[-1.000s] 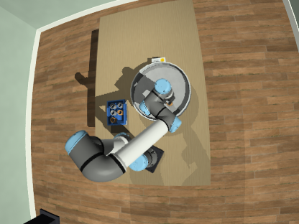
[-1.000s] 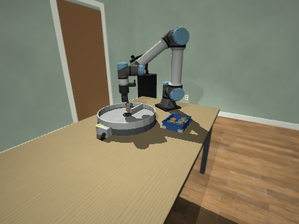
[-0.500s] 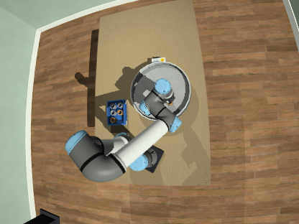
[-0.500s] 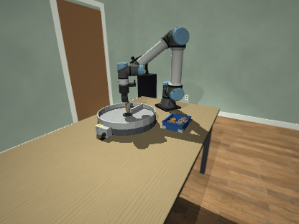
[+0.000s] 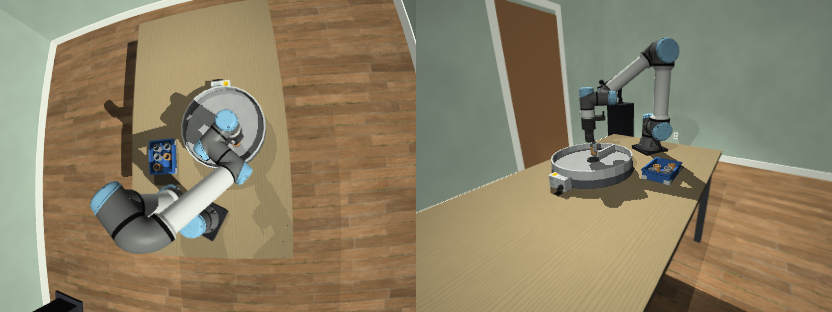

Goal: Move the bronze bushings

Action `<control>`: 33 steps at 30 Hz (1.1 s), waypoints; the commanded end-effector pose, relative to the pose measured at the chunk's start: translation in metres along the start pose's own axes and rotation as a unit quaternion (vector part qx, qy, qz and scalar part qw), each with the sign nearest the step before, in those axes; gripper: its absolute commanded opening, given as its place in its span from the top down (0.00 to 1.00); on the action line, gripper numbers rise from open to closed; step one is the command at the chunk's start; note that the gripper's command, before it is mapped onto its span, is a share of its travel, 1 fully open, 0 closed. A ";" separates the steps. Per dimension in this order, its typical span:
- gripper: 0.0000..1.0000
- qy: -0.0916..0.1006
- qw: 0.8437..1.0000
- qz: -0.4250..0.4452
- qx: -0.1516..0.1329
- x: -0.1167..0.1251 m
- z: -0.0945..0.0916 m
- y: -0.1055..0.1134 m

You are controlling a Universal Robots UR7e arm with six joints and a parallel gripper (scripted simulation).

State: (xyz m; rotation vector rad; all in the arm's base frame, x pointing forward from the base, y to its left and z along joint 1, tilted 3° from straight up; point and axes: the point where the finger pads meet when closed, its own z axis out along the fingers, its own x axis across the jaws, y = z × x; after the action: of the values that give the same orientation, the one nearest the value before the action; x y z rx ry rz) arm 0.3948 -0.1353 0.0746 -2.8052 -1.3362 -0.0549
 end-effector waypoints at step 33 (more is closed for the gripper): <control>0.62 0.000 1.000 0.000 -0.001 0.000 -0.046 0.000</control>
State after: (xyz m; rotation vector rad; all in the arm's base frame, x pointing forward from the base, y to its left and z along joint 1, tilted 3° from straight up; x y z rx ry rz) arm 0.3941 -0.1373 0.1194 -2.8055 -1.3363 -0.0552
